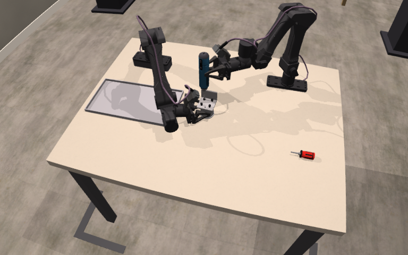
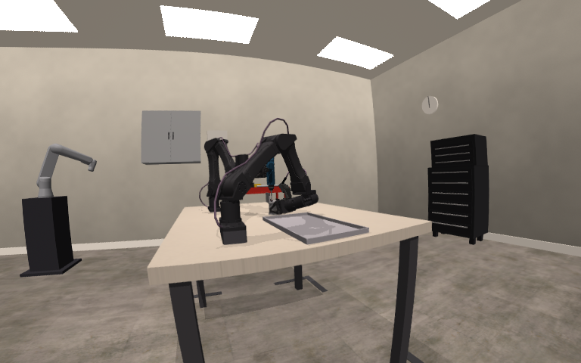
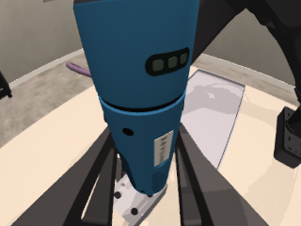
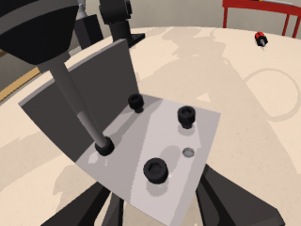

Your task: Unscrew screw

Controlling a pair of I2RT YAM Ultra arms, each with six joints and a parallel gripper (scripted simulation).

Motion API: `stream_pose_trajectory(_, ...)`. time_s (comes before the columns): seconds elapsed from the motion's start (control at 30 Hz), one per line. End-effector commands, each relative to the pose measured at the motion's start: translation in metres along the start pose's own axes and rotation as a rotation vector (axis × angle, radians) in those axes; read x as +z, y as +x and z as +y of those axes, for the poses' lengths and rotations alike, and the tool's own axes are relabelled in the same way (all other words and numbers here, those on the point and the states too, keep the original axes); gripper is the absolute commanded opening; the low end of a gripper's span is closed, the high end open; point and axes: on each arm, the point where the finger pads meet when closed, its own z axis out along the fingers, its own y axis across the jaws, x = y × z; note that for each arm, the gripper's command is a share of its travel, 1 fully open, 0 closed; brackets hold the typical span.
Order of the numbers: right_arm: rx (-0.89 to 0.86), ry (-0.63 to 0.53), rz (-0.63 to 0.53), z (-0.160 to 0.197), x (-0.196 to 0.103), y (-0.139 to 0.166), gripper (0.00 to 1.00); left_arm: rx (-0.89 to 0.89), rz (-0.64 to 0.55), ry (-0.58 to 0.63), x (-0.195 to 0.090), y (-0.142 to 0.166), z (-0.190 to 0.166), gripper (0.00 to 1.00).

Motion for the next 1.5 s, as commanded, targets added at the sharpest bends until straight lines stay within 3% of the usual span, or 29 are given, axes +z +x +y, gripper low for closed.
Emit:
stream_pose_trajectory(0.0, -0.026, -0.008, -0.031, -0.005, 0.002, -0.012, 0.59, -0.008, -0.071, 0.001, -0.001, -0.019, -0.001, 0.42)
stream_pose_trajectory(0.13, -0.026, -0.008, -0.031, -0.005, 0.002, -0.012, 0.59, -0.008, -0.047, 0.001, -0.001, -0.008, -0.001, 0.42)
stream_pose_trajectory(0.27, -0.026, -0.008, -0.031, -0.005, 0.002, -0.012, 0.59, -0.009, -0.093, 0.002, 0.001, -0.028, -0.001, 0.42)
stream_pose_trajectory(1.47, -0.026, -0.008, -0.031, -0.005, 0.002, -0.012, 0.59, -0.009, -0.070, 0.001, 0.004, -0.016, -0.001, 0.42)
